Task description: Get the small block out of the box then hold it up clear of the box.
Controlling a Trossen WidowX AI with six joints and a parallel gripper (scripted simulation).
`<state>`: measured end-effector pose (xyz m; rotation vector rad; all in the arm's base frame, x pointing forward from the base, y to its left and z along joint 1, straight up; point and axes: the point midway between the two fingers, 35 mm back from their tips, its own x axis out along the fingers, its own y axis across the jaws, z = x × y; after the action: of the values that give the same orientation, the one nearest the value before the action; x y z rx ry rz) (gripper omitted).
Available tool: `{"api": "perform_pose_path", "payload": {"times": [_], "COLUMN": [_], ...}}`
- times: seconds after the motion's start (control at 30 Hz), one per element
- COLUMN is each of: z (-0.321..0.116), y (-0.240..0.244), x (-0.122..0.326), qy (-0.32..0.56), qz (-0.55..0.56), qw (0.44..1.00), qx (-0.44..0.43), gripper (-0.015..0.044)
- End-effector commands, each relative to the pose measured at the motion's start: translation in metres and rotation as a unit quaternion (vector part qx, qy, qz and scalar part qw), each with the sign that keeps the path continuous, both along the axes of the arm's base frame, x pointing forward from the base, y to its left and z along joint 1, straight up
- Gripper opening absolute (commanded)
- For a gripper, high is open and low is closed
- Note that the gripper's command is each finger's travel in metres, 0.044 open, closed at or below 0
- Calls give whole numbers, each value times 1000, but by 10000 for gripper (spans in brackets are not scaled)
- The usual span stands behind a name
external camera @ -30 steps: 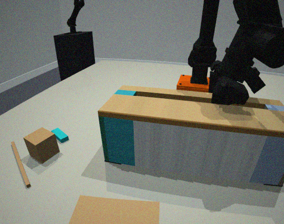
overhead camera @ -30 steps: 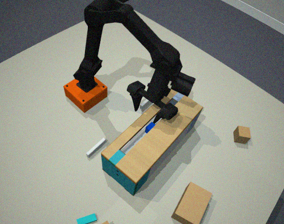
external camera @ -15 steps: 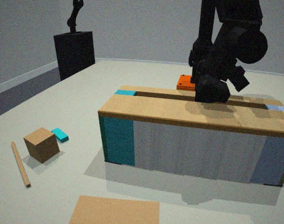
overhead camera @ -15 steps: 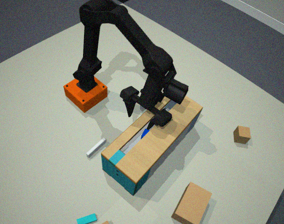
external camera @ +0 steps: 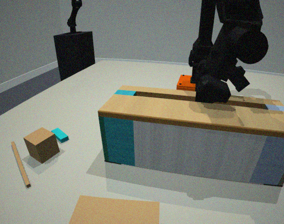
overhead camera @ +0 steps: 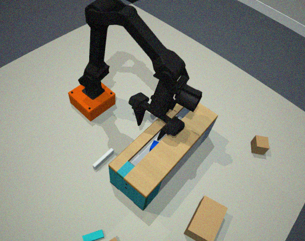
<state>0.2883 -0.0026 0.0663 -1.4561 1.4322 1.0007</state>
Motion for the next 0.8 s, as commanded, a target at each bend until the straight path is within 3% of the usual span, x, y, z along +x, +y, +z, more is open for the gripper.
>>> {"api": "perform_pose_path", "payload": {"times": [0.0,0.77], "z": [0,0], "y": [0,-10], "x": [0,0], "qy": [1,1], "qz": [-2,-2], "qw": [1000,1000], "qx": [-1,-2], "gripper": [400,400]}}
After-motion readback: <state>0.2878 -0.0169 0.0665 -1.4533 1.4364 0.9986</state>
